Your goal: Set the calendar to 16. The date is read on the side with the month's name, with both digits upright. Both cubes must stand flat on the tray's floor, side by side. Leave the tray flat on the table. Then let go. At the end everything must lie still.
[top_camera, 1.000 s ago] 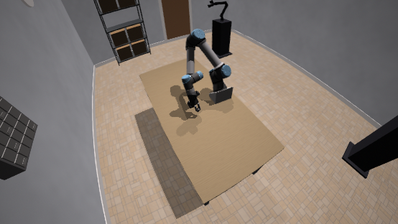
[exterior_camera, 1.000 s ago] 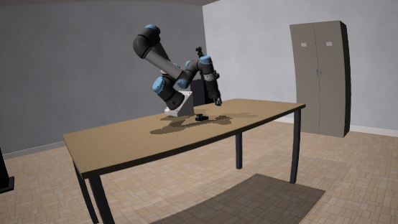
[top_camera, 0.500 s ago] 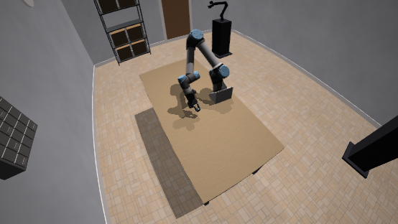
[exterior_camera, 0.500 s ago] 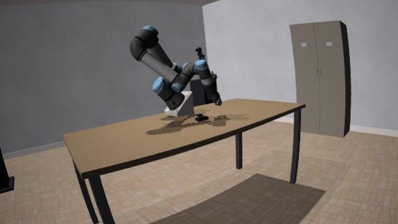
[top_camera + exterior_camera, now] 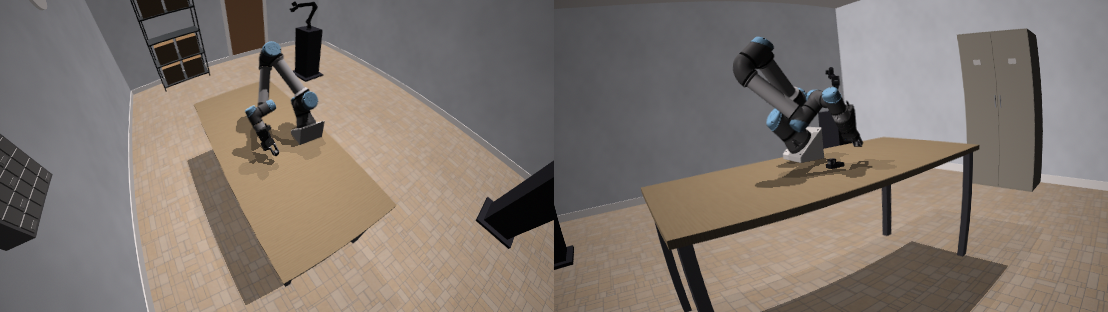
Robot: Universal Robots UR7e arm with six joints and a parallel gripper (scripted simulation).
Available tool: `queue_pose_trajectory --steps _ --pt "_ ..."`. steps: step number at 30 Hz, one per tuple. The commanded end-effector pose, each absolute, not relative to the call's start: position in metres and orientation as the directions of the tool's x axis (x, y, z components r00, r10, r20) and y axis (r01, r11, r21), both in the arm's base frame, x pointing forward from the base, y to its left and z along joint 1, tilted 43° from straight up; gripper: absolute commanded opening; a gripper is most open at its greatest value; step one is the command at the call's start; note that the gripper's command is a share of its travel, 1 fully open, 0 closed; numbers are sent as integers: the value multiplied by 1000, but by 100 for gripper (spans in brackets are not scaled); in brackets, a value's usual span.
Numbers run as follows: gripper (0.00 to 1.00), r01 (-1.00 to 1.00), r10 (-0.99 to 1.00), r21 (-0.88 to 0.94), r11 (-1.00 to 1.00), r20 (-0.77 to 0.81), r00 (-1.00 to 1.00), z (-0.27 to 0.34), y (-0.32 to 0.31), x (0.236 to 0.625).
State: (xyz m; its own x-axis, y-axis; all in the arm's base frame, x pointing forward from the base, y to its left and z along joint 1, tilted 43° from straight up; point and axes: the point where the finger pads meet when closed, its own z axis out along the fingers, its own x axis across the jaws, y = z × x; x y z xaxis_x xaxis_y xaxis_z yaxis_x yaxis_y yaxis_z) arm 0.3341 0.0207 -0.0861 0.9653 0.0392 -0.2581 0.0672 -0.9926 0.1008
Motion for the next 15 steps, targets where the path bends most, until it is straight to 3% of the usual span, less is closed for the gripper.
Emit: queue_pose_trajectory --steps 1,15 --pt "57 42 39 4 -999 -256 966 -86 20 335" --pt "57 23 38 -65 -998 -248 968 -84 19 336"
